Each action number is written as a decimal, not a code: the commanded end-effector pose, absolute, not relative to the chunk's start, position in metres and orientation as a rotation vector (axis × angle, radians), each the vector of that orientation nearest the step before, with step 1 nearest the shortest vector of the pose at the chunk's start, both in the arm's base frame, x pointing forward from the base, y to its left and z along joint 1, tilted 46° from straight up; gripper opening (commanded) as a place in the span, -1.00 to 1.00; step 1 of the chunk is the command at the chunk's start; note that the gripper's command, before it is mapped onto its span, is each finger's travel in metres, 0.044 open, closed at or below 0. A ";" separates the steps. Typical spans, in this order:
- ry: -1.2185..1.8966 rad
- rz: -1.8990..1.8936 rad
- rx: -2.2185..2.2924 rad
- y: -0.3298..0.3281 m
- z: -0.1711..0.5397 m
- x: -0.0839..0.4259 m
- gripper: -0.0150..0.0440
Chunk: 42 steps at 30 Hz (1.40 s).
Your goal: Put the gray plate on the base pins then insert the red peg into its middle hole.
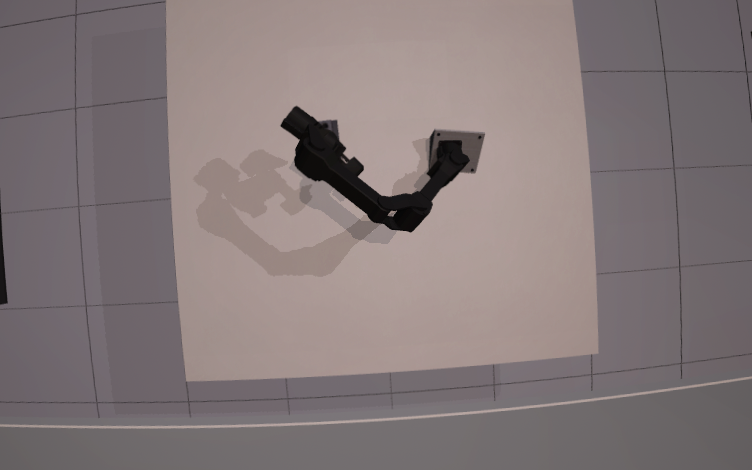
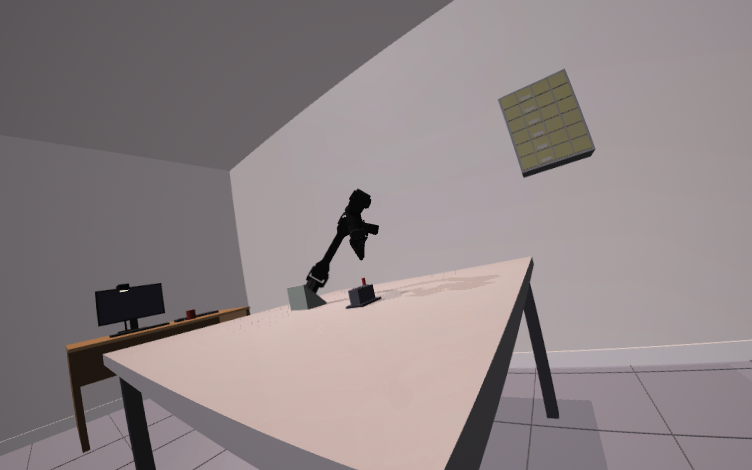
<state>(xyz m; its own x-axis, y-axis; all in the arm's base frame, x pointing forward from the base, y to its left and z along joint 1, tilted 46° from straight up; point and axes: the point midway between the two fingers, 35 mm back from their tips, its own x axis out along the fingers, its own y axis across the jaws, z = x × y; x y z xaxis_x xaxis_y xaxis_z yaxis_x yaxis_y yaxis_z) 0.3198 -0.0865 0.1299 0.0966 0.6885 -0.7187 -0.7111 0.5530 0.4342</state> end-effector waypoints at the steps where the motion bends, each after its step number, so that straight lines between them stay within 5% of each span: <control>1: 1.335 0.615 0.529 -0.046 0.170 0.280 1.00; 21: 1.570 -0.141 1.358 0.002 0.188 0.212 1.00; 42: 1.579 -0.154 1.373 0.004 0.186 0.211 1.00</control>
<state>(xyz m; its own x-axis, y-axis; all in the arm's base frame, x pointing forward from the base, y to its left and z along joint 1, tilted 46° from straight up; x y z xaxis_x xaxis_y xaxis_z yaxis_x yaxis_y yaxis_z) 0.2128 0.0010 0.1861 0.1427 0.6736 -0.7251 0.7921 0.3616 0.4918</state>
